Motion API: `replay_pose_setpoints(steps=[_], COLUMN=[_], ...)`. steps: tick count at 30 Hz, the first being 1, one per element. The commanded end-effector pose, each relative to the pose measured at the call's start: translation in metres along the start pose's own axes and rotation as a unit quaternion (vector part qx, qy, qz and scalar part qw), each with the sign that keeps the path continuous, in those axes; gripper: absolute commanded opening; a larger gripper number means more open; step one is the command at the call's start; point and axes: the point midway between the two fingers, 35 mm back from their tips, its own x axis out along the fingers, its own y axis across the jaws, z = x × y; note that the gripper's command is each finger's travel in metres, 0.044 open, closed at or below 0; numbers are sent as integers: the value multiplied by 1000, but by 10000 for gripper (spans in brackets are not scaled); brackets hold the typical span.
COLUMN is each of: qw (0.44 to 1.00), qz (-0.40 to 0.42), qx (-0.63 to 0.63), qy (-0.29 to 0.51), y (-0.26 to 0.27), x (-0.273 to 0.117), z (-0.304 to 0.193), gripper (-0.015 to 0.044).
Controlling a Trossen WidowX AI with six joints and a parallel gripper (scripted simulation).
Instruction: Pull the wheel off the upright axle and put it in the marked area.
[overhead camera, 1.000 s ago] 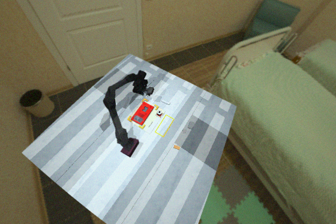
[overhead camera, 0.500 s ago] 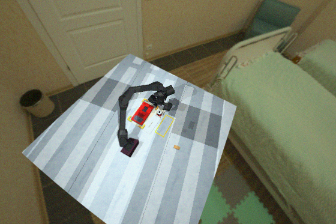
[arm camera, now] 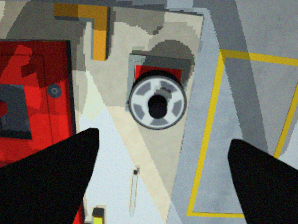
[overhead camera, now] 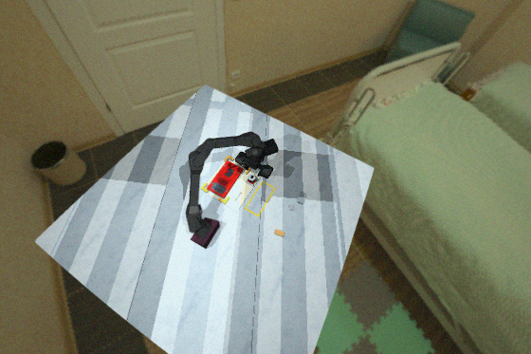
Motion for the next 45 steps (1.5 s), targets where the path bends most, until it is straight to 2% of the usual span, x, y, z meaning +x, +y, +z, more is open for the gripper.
replay_pose_setpoints(steps=[1,9,17,21,29,34,45], qw=[1000,1000,1000,1000,1000,1000,1000], qz=[4,6,6,3,3,3,3], qx=[4,4,4,-1,-1,-1,0], qy=[3,3,3,3,3,3,3], y=[2,3,4,3,3,3,3], x=[21,63,67,63,63,62,59], z=[-1,-1,-1,0,0,0,0], gripper=[300,300,300,195,142,10,0])
